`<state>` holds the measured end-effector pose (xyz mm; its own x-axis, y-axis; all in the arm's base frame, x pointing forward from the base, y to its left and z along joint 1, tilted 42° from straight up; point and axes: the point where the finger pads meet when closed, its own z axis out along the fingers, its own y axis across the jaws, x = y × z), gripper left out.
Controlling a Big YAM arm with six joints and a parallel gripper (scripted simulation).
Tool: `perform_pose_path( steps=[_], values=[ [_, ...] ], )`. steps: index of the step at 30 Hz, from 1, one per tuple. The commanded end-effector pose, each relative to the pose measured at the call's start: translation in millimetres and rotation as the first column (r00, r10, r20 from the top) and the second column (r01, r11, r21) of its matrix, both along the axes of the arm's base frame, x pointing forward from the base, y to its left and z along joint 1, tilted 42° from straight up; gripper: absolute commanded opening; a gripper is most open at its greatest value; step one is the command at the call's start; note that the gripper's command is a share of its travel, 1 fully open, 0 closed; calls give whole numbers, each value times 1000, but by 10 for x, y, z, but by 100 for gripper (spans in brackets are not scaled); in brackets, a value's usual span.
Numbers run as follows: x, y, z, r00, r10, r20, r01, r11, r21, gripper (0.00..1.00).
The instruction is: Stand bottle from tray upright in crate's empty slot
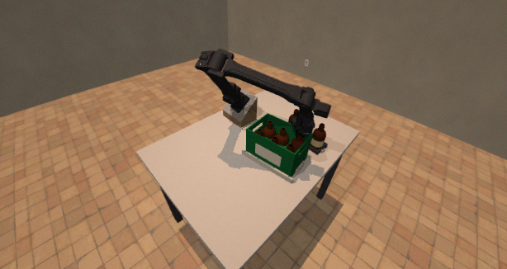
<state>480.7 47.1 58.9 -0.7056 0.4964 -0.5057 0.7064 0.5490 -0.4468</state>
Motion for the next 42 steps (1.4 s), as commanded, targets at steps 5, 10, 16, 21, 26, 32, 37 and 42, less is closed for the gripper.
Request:
perform_pose_path(
  steps=[5, 10, 16, 21, 26, 32, 37, 42],
  values=[
    [40, 22, -30, 1000, 17, 4, -17, 1000, 2, 0],
    [20, -74, -76, 1000, 2, -5, -2, 1000, -1, 0],
    [37, -65, -61, 1000, 6, 4, -6, 1000, 2, 0],
    [20, -74, -95, 1000, 7, -3, -7, 1000, 0, 0],
    [47, -105, -86, 1000, 1, 4, -1, 1000, 2, 0],
    [23, -86, -92, 1000, 8, 1, -8, 1000, 1, 0],
    [24, -100, -99, 1000, 6, 1, -6, 1000, 1, 0],
    [66, -92, -65, 1000, 5, 9, -5, 1000, 3, 0]
  ],
)
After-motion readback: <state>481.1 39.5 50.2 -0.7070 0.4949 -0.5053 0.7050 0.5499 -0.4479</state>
